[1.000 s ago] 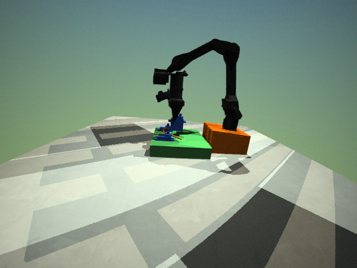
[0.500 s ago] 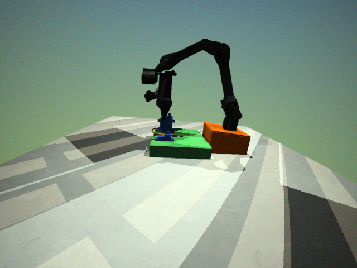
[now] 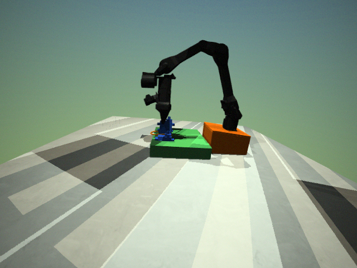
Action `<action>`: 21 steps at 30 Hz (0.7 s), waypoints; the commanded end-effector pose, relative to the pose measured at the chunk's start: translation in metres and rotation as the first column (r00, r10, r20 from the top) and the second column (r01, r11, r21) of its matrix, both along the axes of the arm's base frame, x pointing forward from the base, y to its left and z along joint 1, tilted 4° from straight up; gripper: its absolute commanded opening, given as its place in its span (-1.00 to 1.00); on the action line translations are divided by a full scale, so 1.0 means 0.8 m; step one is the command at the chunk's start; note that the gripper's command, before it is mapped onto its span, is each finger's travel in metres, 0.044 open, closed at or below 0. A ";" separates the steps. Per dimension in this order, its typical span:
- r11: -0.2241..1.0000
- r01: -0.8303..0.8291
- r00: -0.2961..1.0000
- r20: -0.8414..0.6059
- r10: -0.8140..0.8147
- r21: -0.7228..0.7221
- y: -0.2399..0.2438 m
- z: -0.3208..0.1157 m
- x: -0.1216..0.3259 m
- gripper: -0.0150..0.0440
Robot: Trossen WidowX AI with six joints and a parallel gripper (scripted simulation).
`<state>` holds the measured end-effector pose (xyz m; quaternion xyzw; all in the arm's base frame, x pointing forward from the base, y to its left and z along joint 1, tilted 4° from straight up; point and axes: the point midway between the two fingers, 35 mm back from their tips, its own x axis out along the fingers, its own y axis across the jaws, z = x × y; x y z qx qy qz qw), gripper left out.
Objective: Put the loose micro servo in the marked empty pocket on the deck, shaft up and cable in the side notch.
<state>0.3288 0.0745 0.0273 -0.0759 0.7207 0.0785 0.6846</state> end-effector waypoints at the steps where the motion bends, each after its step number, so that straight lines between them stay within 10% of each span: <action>1: 1.000 0.005 1.000 0.013 -0.005 -0.001 0.000 0.000 0.002 -0.49; 21: 1.000 0.005 1.000 0.013 -0.005 -0.001 0.000 -0.003 0.004 -0.49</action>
